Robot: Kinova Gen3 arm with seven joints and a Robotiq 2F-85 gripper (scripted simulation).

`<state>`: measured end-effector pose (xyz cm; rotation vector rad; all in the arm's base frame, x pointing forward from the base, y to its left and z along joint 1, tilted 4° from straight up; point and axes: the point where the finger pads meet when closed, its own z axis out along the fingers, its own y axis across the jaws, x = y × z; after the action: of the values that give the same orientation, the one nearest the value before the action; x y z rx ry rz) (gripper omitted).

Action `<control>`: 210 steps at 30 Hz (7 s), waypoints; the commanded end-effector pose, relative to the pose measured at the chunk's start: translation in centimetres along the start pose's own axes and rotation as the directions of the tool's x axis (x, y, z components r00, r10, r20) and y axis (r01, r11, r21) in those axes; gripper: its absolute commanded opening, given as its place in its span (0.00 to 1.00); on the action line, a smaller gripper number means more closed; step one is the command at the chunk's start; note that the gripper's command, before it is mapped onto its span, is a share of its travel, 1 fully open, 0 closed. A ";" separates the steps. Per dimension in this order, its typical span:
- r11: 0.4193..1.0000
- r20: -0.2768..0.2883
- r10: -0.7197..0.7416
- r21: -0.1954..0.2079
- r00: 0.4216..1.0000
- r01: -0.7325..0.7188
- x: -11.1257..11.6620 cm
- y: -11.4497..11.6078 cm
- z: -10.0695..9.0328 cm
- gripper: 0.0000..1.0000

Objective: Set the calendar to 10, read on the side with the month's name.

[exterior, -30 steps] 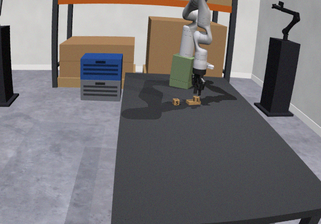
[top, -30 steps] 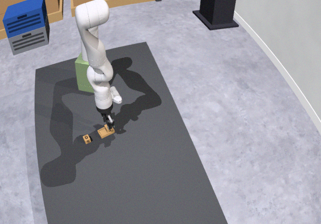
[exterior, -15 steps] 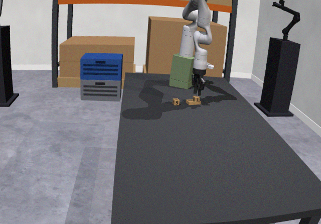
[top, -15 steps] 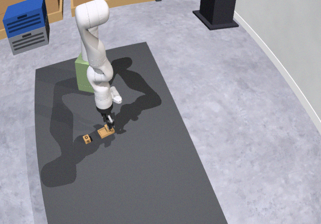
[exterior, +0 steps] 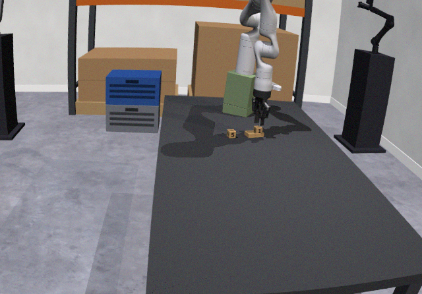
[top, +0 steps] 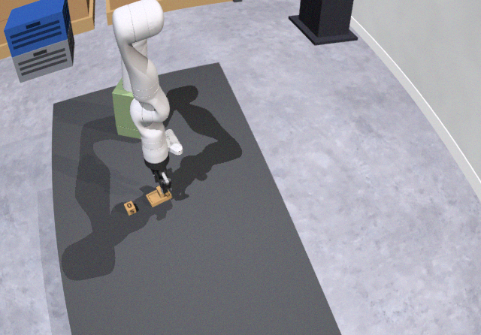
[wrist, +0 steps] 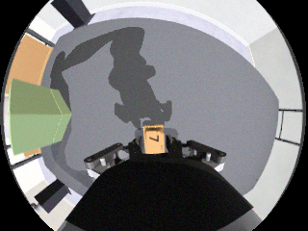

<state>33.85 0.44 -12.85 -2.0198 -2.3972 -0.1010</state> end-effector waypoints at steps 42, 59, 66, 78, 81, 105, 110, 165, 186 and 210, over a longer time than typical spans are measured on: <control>1.000 0.000 -0.013 -0.003 1.000 0.013 0.2 0.0 0.1 0.46; 1.000 0.000 -0.012 -0.005 1.000 0.012 0.2 0.2 0.2 0.46; 1.000 0.000 -0.012 -0.007 1.000 0.012 0.2 0.3 0.8 0.46; 1.000 0.000 -0.012 -0.007 1.000 0.012 0.2 0.3 2.7 0.46; 1.000 0.000 -0.012 -0.007 1.000 0.012 0.2 0.3 2.8 0.46; 1.000 0.000 -0.012 -0.005 1.000 0.012 0.2 0.2 2.9 0.46; 1.000 0.000 -0.012 -0.005 1.000 0.012 0.2 0.2 2.9 0.46; 1.000 -0.008 -0.013 0.004 1.000 0.013 0.5 -0.2 1.2 0.26; 1.000 -0.003 -0.014 0.001 1.000 0.014 0.3 -0.1 -7.2 0.26; 0.999 -0.002 -0.035 -0.007 0.999 0.035 9.4 -0.1 -6.1 0.26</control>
<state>31.89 8.57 -6.18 -1.9876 -2.4203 -0.1155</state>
